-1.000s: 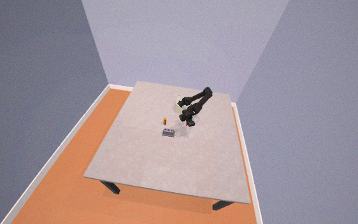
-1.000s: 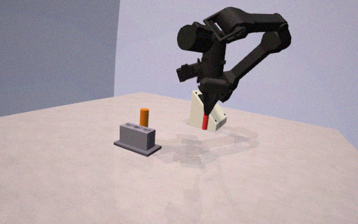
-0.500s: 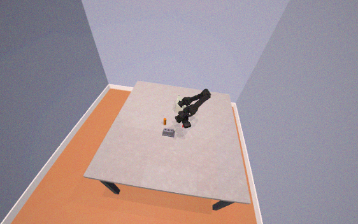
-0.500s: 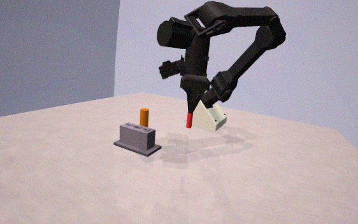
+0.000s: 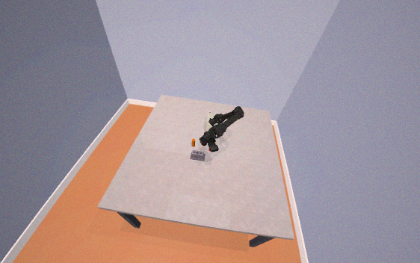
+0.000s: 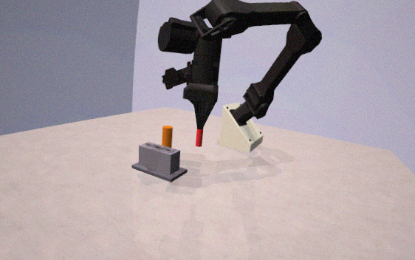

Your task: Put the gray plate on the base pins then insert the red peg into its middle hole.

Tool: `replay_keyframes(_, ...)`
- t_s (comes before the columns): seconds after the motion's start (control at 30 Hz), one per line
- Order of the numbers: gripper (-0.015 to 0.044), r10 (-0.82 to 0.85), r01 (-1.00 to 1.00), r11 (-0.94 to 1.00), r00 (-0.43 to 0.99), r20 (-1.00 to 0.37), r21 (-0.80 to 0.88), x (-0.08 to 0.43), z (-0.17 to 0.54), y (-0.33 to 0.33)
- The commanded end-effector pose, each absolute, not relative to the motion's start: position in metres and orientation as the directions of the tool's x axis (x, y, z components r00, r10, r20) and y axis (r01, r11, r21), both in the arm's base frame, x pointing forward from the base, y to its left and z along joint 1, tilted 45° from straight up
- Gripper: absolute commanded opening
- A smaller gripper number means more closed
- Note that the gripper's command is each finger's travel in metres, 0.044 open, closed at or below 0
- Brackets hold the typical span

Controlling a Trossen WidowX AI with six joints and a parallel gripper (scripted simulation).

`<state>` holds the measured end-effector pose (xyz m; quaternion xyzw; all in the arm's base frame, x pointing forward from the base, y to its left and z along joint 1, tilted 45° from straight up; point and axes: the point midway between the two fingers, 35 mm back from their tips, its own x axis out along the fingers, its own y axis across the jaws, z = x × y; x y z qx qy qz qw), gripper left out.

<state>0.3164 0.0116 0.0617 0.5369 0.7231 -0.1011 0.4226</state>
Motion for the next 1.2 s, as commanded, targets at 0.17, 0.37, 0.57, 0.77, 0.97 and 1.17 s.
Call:
replay_keyframes(0.17, 0.0, 0.689, 0.861, 0.403, -0.062, -0.722, 0.312, 0.33, 0.044, -0.006)
replay_keyframes(0.37, 0.0, 0.691, 0.861, 0.402, -0.061, -0.721, 0.312, 0.338, 0.031, -0.018)
replay_keyframes(0.57, 0.0, 0.692, 0.861, 0.4, -0.06, -0.719, 0.313, 0.344, 0.017, -0.029)
replay_keyframes(0.77, 0.0, 0.694, 0.862, 0.399, -0.06, -0.717, 0.314, 0.35, 0.003, -0.04)
replay_keyframes(0.97, 0.0, 0.696, 0.862, 0.398, -0.059, -0.716, 0.315, 0.352, -0.006, -0.047)
replay_keyframes(1.17, 0.0, 0.696, 0.862, 0.398, -0.059, -0.716, 0.315, 0.352, -0.006, -0.047)
